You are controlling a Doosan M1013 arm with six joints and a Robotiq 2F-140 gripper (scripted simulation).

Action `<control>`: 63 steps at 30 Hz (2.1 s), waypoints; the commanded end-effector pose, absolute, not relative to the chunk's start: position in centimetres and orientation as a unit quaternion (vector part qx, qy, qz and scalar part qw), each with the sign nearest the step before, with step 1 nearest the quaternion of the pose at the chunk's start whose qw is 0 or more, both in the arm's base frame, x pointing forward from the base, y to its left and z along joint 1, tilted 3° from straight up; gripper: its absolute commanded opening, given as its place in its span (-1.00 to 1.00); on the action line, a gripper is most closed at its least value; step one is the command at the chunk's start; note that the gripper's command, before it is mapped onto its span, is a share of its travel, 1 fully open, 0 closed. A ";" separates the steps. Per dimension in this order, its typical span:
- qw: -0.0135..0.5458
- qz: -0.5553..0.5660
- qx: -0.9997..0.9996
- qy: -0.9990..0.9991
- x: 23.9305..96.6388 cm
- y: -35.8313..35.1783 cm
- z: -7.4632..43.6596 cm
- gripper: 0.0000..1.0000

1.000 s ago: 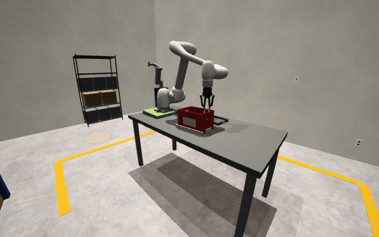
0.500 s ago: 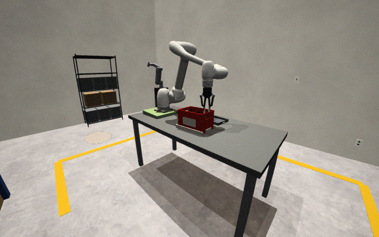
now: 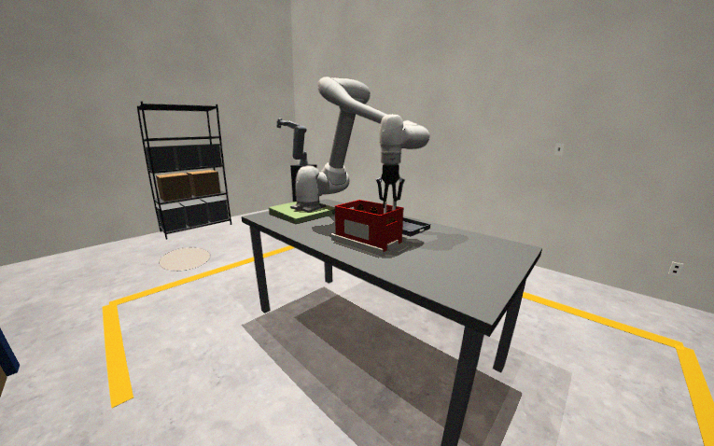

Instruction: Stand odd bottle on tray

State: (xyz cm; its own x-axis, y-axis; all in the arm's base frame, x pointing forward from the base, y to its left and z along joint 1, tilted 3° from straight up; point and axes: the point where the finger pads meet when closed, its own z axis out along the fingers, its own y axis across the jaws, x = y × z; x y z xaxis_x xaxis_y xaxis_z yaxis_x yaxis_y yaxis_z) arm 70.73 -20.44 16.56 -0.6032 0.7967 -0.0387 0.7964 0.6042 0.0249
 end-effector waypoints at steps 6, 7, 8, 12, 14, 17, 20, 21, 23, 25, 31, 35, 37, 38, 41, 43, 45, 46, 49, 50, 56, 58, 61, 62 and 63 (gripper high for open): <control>0.023 0.002 0.446 0.895 70.9 -20.4 16.1 -1.00; 0.023 0.002 0.446 0.895 70.9 -20.4 16.1 -1.00; 0.023 0.002 0.446 0.895 70.9 -20.4 16.1 -1.00; 0.023 0.002 0.446 0.895 70.9 -20.4 16.1 -1.00; 0.023 0.002 0.446 0.895 70.9 -20.4 16.1 -1.00; 0.023 0.002 0.446 0.895 70.9 -20.4 16.1 -1.00; 0.023 0.002 0.446 0.895 70.9 -20.4 16.1 -1.00; 0.023 0.002 0.446 0.895 70.9 -20.4 16.1 -0.24; 0.023 0.002 0.446 0.895 70.9 -20.4 16.1 -0.24; 0.023 0.002 0.446 0.895 70.9 -20.4 16.1 -0.24; 0.023 0.002 0.446 0.895 70.9 -20.4 16.1 -0.24; 0.023 0.002 0.446 0.895 70.9 -20.4 16.1 -0.24; 0.023 0.002 0.446 0.895 70.9 -20.4 16.1 -0.24; 0.023 0.002 0.446 0.895 70.9 -20.4 16.1 -0.24; 0.023 0.002 0.446 0.895 70.9 -20.4 16.1 -0.24; 0.023 0.002 0.446 0.895 70.9 -20.4 16.1 -0.24; 0.023 0.002 0.446 0.895 70.9 -20.4 16.1 -0.24; 0.023 0.002 0.446 0.895 70.9 -20.4 16.1 -0.24; 0.023 0.002 0.446 0.895 70.9 -20.4 16.1 -0.24; 0.023 0.002 0.446 0.895 70.9 -20.4 16.1 -0.24; 0.023 0.002 0.446 0.895 70.9 -20.4 16.1 -0.24; 0.023 0.002 0.446 0.895 70.9 -20.4 16.2 -0.24; 0.023 0.002 0.446 0.895 70.8 -20.4 16.4 -0.24; 0.023 0.002 0.446 0.895 70.8 -20.3 16.5 -0.24; 0.023 0.002 0.446 0.895 70.8 -20.3 16.6 -0.24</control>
